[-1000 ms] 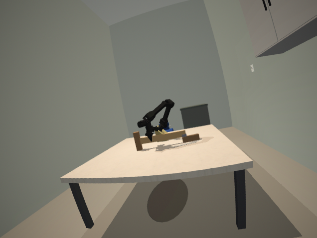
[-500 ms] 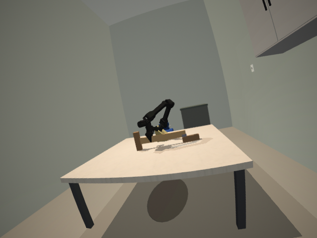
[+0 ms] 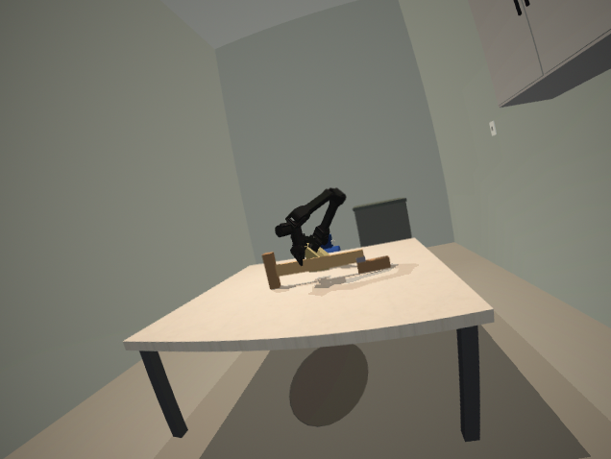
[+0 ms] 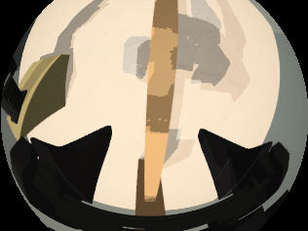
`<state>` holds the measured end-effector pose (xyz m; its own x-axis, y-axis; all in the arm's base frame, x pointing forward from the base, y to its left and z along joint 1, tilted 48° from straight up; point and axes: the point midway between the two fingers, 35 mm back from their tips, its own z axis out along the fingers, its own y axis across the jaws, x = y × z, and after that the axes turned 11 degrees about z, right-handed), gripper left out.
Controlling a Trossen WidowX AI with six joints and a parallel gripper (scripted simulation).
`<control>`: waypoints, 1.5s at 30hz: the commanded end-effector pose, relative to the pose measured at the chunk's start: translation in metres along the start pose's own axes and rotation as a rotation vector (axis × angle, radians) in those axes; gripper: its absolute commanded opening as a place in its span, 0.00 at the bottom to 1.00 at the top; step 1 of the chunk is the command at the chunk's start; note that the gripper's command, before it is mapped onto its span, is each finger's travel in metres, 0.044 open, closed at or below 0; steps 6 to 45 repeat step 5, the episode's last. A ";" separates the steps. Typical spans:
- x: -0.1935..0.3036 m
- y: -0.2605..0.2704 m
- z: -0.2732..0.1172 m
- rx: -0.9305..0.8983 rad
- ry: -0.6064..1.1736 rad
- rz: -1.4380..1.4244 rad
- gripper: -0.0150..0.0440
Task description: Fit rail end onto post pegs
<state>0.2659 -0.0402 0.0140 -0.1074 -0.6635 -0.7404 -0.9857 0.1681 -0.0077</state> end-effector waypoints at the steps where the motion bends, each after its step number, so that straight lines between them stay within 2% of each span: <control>1: 0.000 0.001 0.000 -0.006 0.003 0.000 1.00; 45: 0.000 0.001 0.000 -0.006 0.003 0.000 1.00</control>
